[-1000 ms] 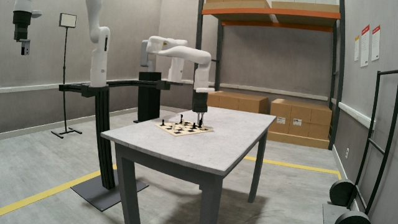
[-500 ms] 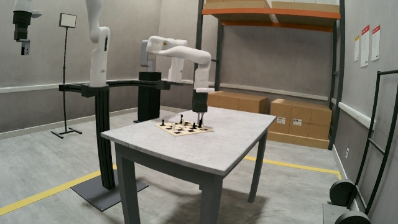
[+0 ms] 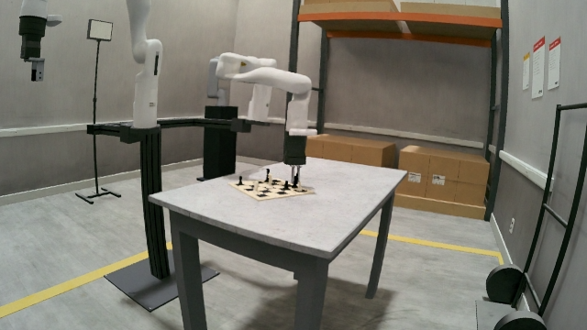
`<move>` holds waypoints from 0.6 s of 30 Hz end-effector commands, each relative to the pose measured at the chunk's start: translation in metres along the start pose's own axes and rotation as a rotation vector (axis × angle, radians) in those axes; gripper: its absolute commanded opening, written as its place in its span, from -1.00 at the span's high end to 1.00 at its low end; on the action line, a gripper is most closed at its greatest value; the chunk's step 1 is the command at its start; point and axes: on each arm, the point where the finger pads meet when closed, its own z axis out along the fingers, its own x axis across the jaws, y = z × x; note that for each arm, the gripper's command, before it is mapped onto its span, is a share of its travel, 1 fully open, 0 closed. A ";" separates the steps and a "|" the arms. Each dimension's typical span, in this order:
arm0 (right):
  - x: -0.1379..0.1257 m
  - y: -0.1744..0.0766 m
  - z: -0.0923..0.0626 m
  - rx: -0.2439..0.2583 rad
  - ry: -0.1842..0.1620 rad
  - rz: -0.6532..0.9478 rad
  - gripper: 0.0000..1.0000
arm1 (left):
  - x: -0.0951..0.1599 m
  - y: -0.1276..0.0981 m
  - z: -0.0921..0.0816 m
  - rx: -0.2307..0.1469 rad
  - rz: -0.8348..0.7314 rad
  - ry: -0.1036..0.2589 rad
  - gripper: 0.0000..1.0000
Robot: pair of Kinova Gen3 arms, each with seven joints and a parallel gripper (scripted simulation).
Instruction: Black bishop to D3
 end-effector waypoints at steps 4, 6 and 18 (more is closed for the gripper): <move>0.000 0.001 -0.001 -0.002 0.000 0.000 -1.00 | 0.000 -0.001 -0.027 0.002 0.000 0.000 1.00; 0.000 0.001 -0.001 -0.002 0.000 0.000 -1.00 | 0.000 -0.001 -0.042 0.002 0.000 0.000 1.00; 0.000 0.001 -0.001 -0.002 0.000 0.000 -1.00 | 0.000 -0.001 -0.097 0.002 0.000 0.000 1.00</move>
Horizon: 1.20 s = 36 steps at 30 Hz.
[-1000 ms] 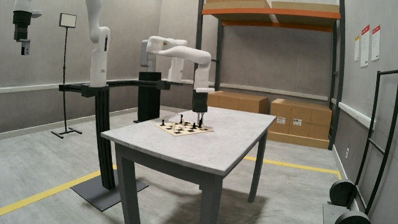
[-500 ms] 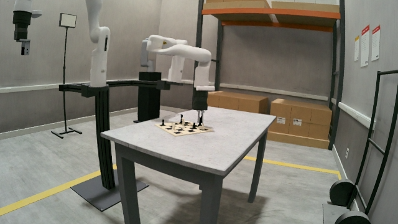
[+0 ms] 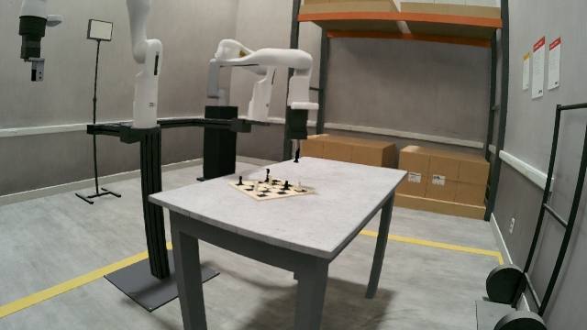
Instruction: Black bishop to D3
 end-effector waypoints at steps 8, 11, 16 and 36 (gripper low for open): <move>0.000 0.001 -0.001 -0.002 0.000 0.000 -1.00 | 0.000 -0.001 -0.010 0.002 0.000 0.000 1.00; 0.000 0.001 -0.001 -0.002 0.000 0.000 -1.00 | 0.000 -0.001 -0.010 0.002 0.000 0.000 1.00; 0.000 0.001 -0.001 -0.002 0.000 0.000 -1.00 | 0.052 -0.009 -0.010 0.002 0.154 0.000 1.00; 0.000 0.001 -0.001 -0.002 0.000 0.000 -1.00 | 0.124 -0.013 -0.011 0.002 0.363 0.000 1.00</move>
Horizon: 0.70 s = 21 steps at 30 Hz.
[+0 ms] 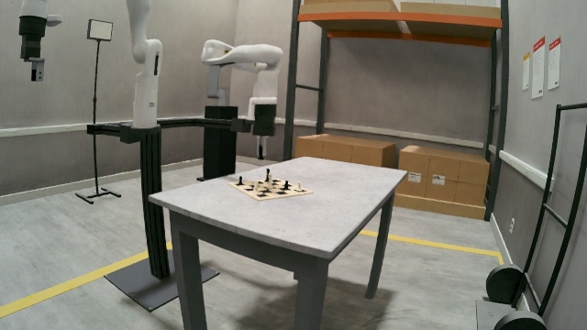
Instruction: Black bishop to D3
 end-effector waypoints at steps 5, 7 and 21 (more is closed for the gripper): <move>0.000 0.001 -0.001 -0.002 0.000 0.000 -1.00 | 0.000 -0.001 -0.001 0.002 0.000 0.000 1.00; 0.000 0.001 -0.001 -0.002 0.000 0.000 -1.00 | 0.000 -0.001 0.001 0.002 0.000 0.000 1.00; 0.000 0.001 -0.001 -0.002 0.000 0.000 -1.00 | 0.000 -0.001 0.047 0.002 0.000 0.000 1.00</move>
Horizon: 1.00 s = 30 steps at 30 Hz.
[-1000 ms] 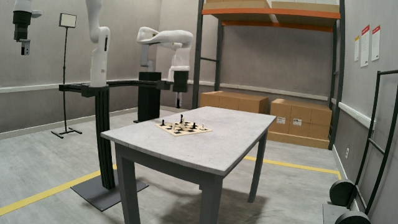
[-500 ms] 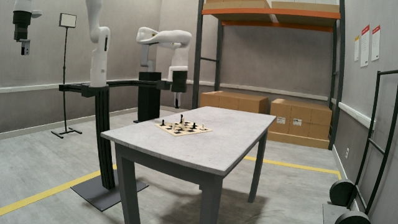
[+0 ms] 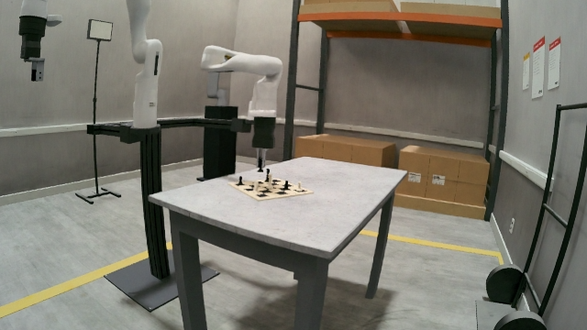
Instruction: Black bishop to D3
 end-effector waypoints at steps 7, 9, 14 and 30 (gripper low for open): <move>0.000 0.001 -0.001 -0.002 0.000 0.000 -1.00 | 0.000 -0.002 0.033 0.002 0.000 0.000 1.00; 0.000 0.001 -0.001 -0.002 0.000 0.000 -1.00 | 0.000 -0.002 0.040 0.002 0.000 0.000 1.00; 0.000 0.001 -0.001 -0.002 0.000 0.000 -1.00 | 0.000 -0.002 0.051 0.002 0.000 -0.001 1.00; 0.000 0.001 -0.001 -0.002 0.000 0.000 -1.00 | 0.000 -0.002 0.053 0.002 0.000 0.000 1.00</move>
